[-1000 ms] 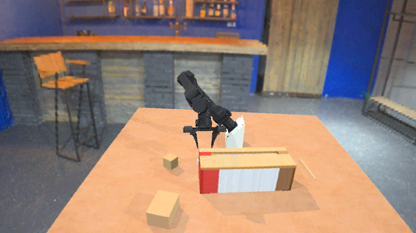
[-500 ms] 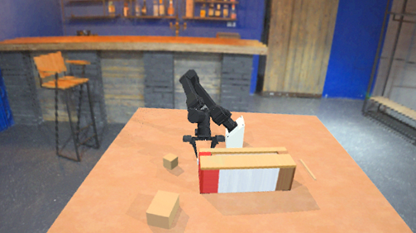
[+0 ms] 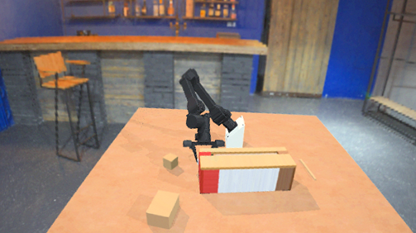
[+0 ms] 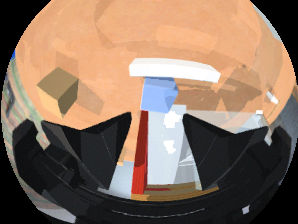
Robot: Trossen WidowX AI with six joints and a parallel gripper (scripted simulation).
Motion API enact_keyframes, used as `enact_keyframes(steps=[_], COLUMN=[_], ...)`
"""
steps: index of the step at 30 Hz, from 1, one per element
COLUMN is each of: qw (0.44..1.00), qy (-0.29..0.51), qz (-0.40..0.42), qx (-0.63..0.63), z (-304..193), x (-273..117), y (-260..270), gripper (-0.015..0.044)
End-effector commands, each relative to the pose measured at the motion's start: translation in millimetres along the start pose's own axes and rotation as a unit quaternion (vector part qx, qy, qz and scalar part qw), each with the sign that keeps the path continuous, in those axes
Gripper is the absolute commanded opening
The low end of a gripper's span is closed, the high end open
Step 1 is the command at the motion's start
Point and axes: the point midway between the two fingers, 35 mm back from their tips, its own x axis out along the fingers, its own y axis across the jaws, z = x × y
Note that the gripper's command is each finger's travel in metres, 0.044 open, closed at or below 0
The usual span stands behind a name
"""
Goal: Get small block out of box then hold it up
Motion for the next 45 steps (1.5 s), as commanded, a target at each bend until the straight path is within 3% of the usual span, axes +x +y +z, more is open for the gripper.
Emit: enact_keyframes(steps=[1, 17, 24, 27, 30, 45], qw=[1.000, 1.000, 1.000, 1.000, 1.000, 1.000], qy=[0.000, 0.001, 0.001, 0.001, 0.001, 0.000], qz=[-0.001, 0.002, 0.002, 0.002, 0.000, 0.001], qx=[-0.002, -0.003, -0.003, -0.003, -0.002, -0.001], z=[3, 15, 15, 15, 11, -11], x=[7, 26, 26, 26, 21, -31], y=[-1, 0, 0, 0, 0, 0], gripper=[0.0285, 0.0285, 0.0101, 0.0081, 0.0003, 0.0000])
